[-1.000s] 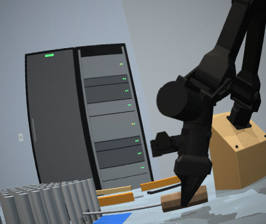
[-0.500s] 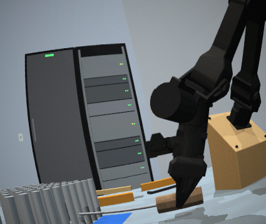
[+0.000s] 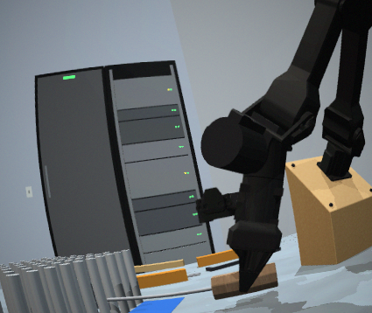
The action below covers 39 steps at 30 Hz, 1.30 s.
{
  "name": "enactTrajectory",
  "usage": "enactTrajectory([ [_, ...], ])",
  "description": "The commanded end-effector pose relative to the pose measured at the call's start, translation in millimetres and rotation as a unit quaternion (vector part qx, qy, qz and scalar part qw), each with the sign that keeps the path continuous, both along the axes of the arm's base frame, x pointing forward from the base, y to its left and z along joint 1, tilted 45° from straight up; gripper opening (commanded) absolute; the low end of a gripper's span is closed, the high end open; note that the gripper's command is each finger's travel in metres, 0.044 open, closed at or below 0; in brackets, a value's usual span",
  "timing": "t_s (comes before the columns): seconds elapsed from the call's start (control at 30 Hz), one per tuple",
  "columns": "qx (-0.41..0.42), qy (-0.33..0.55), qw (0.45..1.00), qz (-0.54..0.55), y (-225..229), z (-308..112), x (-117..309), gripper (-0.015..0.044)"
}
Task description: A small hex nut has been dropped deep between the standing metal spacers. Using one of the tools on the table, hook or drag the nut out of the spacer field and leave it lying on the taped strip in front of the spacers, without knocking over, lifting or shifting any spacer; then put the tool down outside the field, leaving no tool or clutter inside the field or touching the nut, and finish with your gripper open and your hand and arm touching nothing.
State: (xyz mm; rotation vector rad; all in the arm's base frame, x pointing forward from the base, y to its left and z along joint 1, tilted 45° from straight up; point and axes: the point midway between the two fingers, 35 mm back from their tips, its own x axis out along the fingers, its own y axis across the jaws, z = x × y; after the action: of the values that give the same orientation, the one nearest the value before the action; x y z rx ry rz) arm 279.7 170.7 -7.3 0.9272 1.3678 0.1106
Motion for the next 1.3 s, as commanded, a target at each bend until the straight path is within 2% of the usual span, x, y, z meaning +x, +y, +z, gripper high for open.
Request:
enactTrajectory([
  [0.0,0.002,-0.004,1.0,0.002,0.4,0.9,5.2,0.0],
  [1.27,0.002,-0.005,1.0,0.002,-5.9,-7.4,28.2,0.0],
])
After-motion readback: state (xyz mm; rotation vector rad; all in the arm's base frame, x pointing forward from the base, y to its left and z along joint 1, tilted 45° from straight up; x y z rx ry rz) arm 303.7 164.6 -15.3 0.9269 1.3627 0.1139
